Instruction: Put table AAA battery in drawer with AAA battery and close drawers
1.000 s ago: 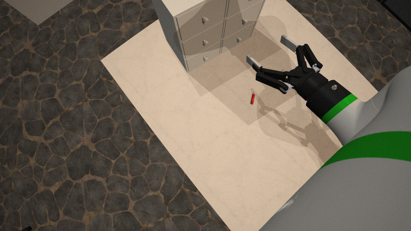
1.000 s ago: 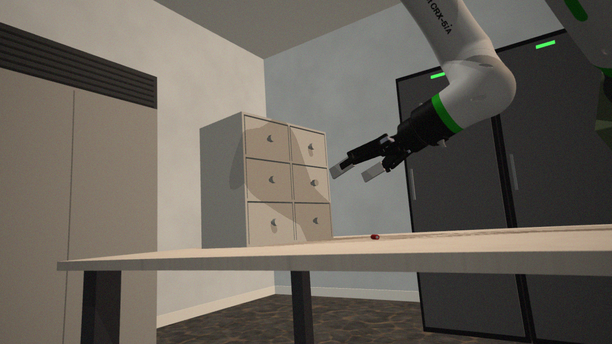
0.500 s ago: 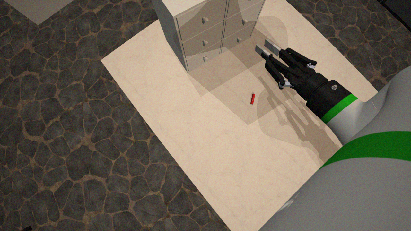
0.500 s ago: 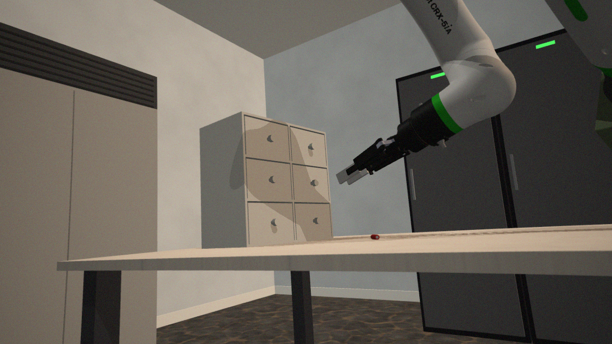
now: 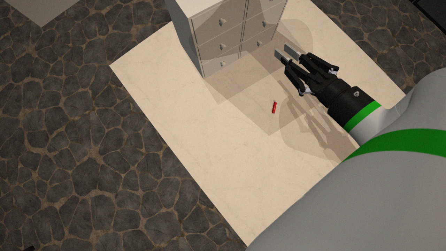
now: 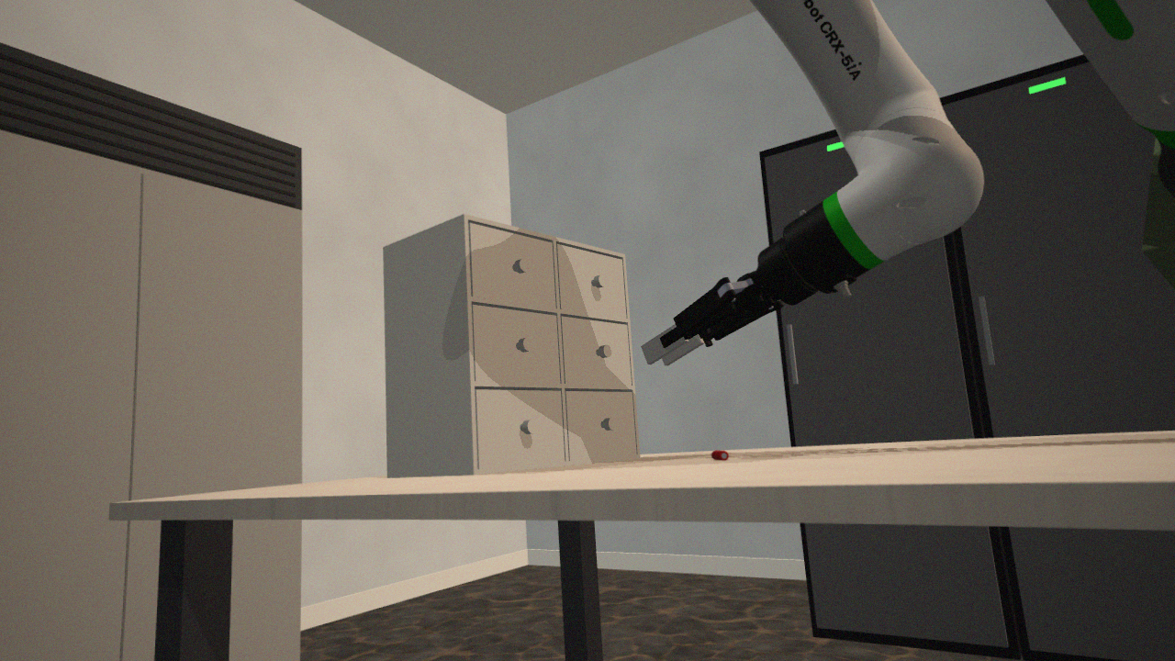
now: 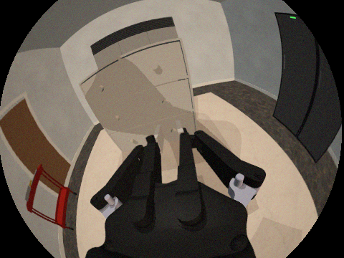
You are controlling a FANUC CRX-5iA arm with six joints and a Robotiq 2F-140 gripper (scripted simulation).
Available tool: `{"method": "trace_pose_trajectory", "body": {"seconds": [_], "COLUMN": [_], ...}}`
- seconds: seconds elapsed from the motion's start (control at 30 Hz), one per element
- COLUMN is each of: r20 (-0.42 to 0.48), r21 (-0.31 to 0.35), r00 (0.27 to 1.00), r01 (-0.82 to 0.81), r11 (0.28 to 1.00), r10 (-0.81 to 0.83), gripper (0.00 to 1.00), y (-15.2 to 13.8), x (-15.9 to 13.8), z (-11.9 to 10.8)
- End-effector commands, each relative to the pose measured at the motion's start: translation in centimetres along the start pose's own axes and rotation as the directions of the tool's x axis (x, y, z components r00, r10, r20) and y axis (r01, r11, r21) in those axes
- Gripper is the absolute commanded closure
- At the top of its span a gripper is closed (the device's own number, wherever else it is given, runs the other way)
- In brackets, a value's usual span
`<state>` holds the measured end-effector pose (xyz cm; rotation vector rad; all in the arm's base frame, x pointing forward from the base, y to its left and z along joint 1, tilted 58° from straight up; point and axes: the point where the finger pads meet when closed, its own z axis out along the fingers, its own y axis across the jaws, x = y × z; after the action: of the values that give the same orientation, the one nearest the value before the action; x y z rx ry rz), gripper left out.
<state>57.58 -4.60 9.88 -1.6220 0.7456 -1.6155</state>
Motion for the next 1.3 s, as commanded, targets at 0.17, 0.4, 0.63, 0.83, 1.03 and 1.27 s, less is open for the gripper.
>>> {"method": "trace_pose_trajectory", "body": {"seconds": [0.17,0.4,0.63,0.83,1.03,1.27], "r20": [-0.002,-0.002,-0.002,-0.002,-0.002,-0.002], "r21": [-0.001,-0.001,-0.001,-0.001,-0.001,-0.001], "r00": [1.000,1.000,1.000,1.000,1.000,1.000], "r01": [0.001,0.001,0.001,0.001,0.001,0.001], "r11": [1.000,1.000,1.000,1.000,1.000,1.000], "r10": [-0.001,-0.001,-0.001,-0.001,-0.001,-0.001], "gripper": [0.80,0.80,0.80,0.80,0.80,0.80], "y": [0.1,0.1,0.1,0.1,0.1,0.1], "x": [-1.7,-4.2,-5.6,-6.2,-6.2,-6.2], "z": [2.4,5.8,7.6,8.4,8.4,8.4]}}
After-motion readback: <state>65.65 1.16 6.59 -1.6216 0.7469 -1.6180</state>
